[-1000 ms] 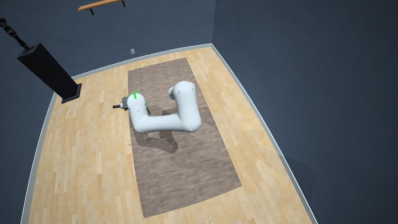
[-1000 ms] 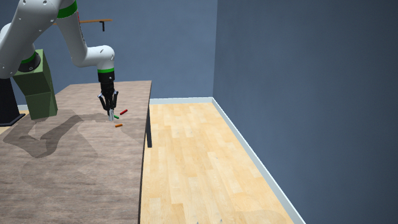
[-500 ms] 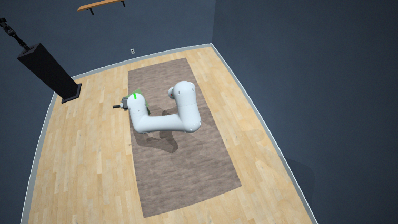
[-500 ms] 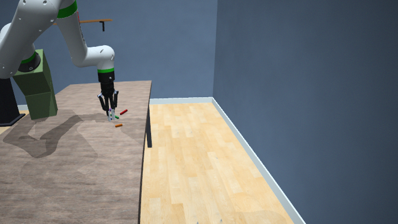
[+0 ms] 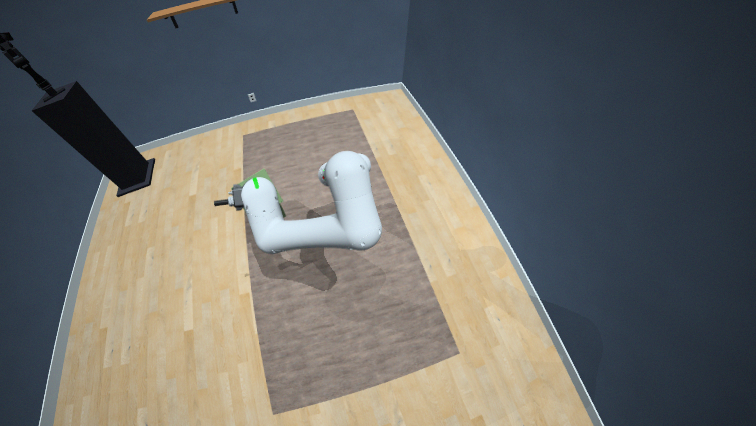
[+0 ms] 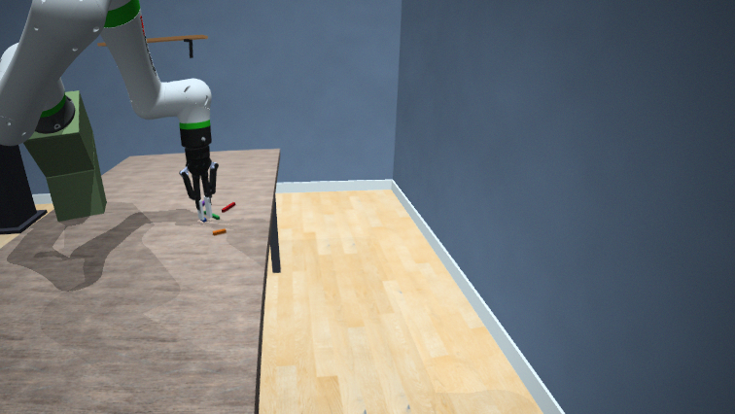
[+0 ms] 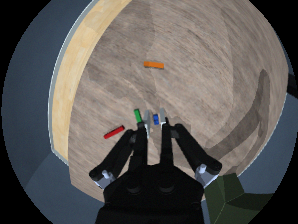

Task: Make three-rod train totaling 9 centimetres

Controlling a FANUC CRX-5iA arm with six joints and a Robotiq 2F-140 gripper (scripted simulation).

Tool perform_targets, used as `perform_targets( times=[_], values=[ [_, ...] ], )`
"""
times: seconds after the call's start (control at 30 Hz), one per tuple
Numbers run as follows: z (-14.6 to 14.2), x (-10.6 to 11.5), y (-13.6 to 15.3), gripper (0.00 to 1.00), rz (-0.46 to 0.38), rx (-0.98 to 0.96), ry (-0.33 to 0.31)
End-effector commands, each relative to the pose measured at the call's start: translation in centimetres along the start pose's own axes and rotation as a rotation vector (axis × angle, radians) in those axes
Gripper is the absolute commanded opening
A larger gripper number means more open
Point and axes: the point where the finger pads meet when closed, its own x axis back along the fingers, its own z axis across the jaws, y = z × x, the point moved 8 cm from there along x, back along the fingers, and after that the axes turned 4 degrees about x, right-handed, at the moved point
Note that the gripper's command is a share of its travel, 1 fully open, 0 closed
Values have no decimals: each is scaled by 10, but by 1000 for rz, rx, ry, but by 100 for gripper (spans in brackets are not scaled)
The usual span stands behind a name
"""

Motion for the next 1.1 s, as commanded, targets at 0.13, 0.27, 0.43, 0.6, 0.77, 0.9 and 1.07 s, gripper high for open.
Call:
perform_targets(
  times=[0.13,0.27,0.43,0.6,0.77,0.9,1.07],
  values=[
    [0,25,0,15,-1,0,1],
    [0,47,0,15,-1,0,1],
    [0,67,0,15,-1,0,1],
    [0,73,0,15,-1,0,1],
    [0,75,0,100,-1,0,1],
    [0,75,0,100,-1,0,1],
    [0,75,0,100,-1,0,1]
  ],
)
